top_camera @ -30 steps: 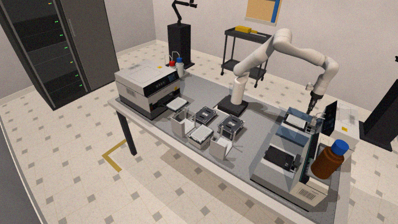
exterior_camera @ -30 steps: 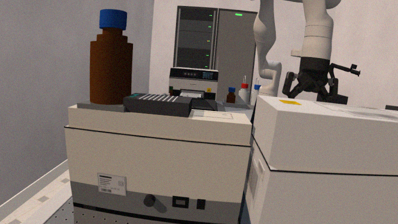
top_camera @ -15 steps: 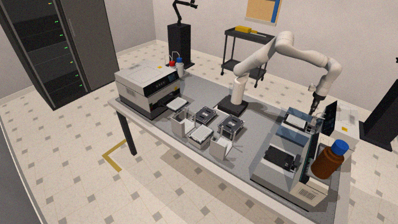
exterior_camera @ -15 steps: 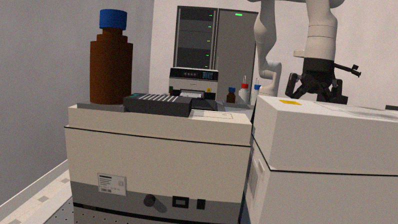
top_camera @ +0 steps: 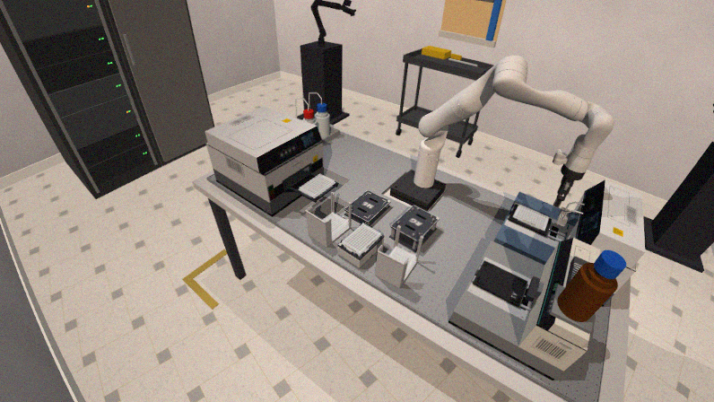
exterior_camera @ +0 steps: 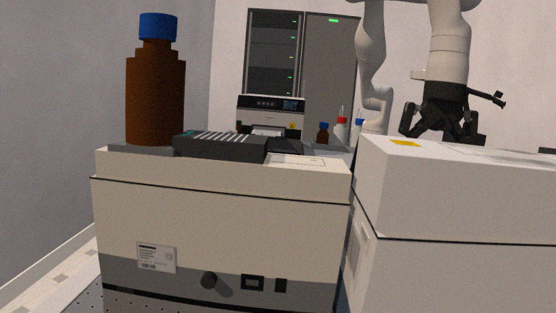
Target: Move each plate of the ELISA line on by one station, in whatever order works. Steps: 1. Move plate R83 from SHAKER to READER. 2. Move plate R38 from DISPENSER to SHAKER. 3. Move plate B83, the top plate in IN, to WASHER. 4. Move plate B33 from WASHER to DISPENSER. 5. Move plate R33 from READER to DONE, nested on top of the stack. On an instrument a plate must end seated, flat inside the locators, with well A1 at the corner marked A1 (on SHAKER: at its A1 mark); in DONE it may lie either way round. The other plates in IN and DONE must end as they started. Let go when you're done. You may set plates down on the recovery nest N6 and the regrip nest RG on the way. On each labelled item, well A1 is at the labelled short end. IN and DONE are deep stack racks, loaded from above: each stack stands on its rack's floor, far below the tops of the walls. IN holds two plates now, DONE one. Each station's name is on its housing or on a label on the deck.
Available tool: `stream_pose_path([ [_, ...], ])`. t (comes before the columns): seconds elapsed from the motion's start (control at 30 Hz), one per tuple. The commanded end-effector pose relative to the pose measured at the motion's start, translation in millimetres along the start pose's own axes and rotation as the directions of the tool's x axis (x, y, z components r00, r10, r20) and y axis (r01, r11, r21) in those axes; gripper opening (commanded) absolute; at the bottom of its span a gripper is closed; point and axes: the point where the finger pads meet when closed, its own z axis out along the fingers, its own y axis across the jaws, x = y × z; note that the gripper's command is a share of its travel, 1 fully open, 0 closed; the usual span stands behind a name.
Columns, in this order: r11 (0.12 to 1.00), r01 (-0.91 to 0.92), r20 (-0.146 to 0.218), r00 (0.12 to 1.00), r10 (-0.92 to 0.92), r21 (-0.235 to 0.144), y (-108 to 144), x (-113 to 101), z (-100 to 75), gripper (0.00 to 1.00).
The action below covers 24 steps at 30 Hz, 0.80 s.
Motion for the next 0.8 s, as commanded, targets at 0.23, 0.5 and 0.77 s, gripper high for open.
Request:
stream_pose_path([
  [0.23, 1.000, 0.004, 0.000, 1.000, -0.004, 0.000, 1.0, -0.5, -0.3, 1.00],
  [0.5, 1.000, 0.004, 0.000, 1.000, -0.004, 0.000, 1.0, -0.5, -0.3, 1.00],
  [0.77, 1.000, -0.004, 0.004, 1.000, 0.004, -0.008, 3.8, 6.2, -1.3, 1.00],
])
